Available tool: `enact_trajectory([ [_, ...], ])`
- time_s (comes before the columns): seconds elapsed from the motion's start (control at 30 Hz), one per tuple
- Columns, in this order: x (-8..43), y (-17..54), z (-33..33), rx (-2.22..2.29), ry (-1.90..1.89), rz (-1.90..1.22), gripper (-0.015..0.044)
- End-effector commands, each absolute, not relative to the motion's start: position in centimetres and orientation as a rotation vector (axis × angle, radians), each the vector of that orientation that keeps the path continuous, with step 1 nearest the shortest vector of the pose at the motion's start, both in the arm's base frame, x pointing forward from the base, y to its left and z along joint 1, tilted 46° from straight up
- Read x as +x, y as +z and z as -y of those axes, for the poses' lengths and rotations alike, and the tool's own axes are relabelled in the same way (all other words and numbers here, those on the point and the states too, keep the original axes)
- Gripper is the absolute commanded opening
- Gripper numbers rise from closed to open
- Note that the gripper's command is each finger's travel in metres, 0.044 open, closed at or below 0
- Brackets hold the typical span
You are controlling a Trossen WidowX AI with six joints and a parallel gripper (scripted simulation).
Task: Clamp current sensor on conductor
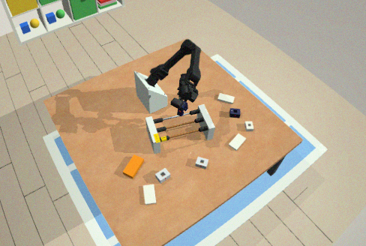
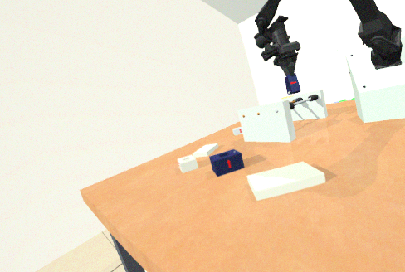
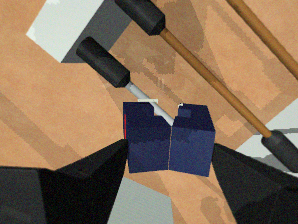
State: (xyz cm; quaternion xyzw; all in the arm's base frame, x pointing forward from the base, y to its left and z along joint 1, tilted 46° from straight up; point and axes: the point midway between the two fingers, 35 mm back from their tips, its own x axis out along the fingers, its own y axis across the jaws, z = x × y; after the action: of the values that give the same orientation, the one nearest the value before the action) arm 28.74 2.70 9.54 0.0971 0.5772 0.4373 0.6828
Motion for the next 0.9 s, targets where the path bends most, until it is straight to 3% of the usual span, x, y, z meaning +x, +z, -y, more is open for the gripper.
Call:
enact_trajectory([
  [0.0,29.5,9.5,-2.7,0.312,0.909,-1.352,0.0000],
  [0.87,34.7,8.7,-2.4,0.965,0.272,-1.687,0.0000],
])
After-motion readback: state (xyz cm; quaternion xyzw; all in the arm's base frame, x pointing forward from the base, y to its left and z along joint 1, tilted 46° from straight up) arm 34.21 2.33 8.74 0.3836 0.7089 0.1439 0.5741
